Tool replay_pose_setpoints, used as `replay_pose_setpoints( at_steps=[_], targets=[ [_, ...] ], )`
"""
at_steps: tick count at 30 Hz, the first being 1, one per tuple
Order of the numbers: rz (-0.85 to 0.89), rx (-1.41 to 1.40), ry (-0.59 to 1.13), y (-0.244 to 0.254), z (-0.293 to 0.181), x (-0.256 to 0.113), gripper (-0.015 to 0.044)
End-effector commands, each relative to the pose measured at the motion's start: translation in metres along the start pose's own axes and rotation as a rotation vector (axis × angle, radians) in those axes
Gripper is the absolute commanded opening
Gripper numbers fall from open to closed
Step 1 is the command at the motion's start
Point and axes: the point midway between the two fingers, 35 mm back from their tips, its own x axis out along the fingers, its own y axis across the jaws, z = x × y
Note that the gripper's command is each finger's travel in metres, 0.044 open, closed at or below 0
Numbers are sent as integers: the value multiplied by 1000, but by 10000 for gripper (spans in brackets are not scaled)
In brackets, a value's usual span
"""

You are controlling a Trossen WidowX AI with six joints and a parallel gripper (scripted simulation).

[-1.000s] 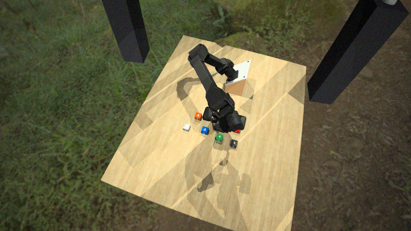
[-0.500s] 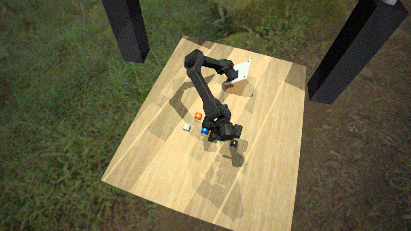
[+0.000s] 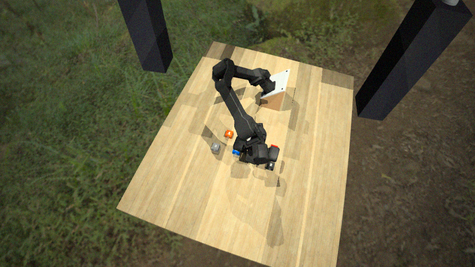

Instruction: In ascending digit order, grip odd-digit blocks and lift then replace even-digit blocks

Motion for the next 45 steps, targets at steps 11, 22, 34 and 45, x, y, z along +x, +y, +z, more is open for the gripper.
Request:
replay_pose_setpoints(
  at_steps=[11,22,34,45],
  targets=[
    [-6,-12,1,0,-2,19,374],
    [-6,-12,1,0,-2,19,120],
    [-6,-12,1,0,-2,19,120],
    [-6,-12,1,0,-2,19,120]
  ],
)
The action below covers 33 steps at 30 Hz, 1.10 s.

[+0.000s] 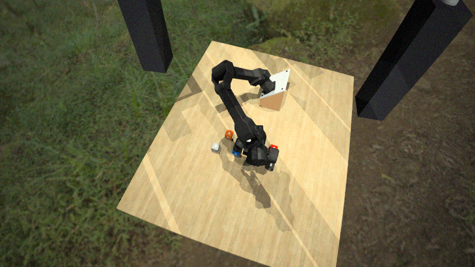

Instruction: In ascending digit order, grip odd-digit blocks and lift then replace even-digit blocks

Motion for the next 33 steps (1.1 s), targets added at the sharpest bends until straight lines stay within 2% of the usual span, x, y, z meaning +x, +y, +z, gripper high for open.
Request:
replay_pose_setpoints(
  at_steps=[1,22,33],
  targets=[
    [-3,-6,-2,0,0,0,120],
    [-3,-6,-2,0,0,0,120],
    [-2,-6,-2,0,0,-15,120]
  ],
)
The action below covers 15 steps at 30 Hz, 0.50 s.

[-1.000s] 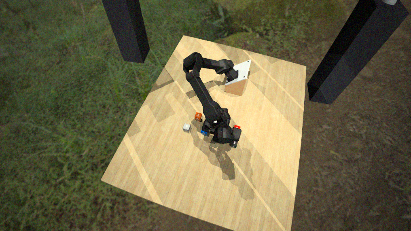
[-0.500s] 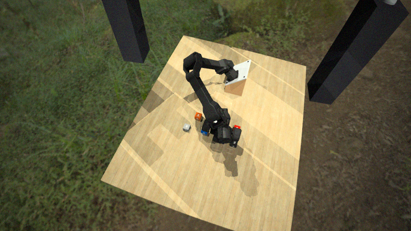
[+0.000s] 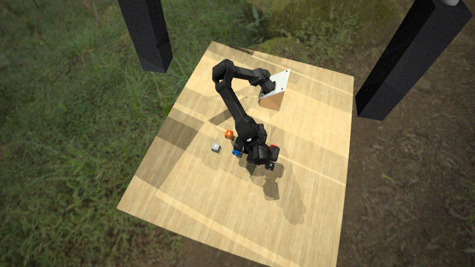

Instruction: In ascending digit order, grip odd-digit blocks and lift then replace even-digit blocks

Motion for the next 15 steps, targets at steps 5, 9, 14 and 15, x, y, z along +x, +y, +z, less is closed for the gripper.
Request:
replay_pose_setpoints(
  at_steps=[5,9,14,15],
  targets=[
    [6,13,-10,0,3,-6,120],
    [6,13,-10,0,3,-6,120],
    [6,13,-10,0,3,-5,120],
    [6,13,-10,0,3,-4,120]
  ],
)
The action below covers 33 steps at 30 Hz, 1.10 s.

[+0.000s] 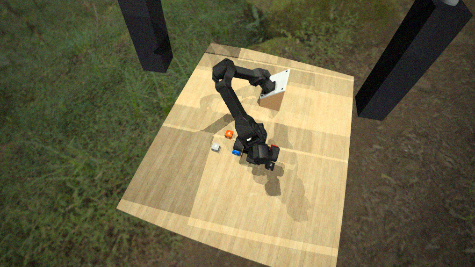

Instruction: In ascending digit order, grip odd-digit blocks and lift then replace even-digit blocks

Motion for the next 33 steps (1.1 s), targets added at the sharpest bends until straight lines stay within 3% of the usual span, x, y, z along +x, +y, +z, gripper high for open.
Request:
replay_pose_setpoints(
  at_steps=[1,18,28,33],
  targets=[
    [4,8,-2,0,1,3,120],
    [3,8,-2,0,1,14,120],
    [3,8,-2,0,1,14,383],
    [4,8,-2,1,1,2,400]
  ],
)
